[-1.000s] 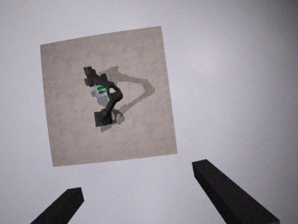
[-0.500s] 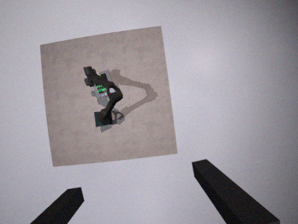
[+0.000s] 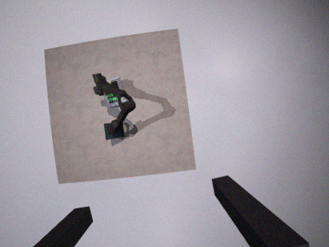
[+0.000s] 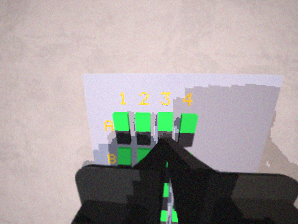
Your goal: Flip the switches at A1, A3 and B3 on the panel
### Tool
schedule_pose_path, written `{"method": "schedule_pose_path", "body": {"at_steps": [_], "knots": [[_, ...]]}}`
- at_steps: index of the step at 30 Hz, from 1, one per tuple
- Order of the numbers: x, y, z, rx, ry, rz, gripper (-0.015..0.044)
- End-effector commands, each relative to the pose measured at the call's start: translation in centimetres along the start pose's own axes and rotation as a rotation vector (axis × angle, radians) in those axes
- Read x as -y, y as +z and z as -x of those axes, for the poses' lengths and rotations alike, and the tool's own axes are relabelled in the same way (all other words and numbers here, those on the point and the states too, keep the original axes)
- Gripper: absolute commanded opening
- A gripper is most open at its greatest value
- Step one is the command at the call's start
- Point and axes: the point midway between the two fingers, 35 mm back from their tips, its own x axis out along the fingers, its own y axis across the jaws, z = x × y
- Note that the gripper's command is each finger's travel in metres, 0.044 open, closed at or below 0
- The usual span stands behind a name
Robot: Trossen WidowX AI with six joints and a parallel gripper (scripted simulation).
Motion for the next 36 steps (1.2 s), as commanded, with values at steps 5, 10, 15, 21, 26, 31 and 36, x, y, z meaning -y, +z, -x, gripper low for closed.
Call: {"method": "schedule_pose_path", "body": {"at_steps": [5, 10, 15, 21, 26, 31, 36], "knots": [[-0.1, 0.0, -0.2, 0.001, 0.005, 0.004, 0.0], [-0.1, 0.0, -0.2, 0.001, 0.005, 0.004, 0.0], [-0.1, 0.0, -0.3, 0.001, 0.005, 0.004, 0.0], [0.0, 0.0, -0.1, 0.0, 0.0, -0.001, 0.0], [-0.2, 0.3, 5.3, -0.023, 0.009, 0.003, 0.0], [-0.2, 0.3, 6.2, -0.026, 0.008, 0.004, 0.0], [-0.2, -2.2, 6.2, -0.027, 0.008, 0.005, 0.0]]}}
